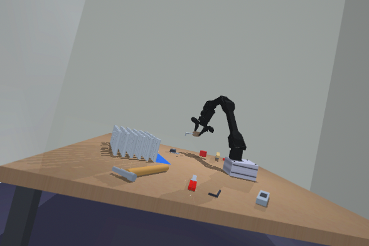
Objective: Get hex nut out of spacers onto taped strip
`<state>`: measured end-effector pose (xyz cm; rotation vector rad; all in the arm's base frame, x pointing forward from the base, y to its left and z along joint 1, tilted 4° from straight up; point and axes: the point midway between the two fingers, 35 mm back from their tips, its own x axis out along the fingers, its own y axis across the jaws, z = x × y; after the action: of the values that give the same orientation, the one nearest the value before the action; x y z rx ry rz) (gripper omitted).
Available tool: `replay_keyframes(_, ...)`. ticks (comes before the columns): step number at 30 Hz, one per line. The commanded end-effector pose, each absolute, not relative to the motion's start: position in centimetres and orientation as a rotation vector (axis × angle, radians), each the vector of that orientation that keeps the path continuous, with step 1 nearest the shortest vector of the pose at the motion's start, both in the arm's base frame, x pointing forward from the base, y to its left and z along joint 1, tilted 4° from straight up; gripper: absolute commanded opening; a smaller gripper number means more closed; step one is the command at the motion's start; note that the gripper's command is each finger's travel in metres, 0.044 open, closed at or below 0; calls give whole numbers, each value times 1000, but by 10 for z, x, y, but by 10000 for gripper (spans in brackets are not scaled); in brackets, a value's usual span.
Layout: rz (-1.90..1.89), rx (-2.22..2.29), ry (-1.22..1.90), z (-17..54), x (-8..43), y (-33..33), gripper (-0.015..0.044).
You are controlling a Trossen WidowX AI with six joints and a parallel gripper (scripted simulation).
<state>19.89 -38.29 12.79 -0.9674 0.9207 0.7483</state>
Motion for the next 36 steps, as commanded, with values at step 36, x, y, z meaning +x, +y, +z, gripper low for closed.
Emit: replay_keyframes(36,747,-966,914,91,204,-387,0)
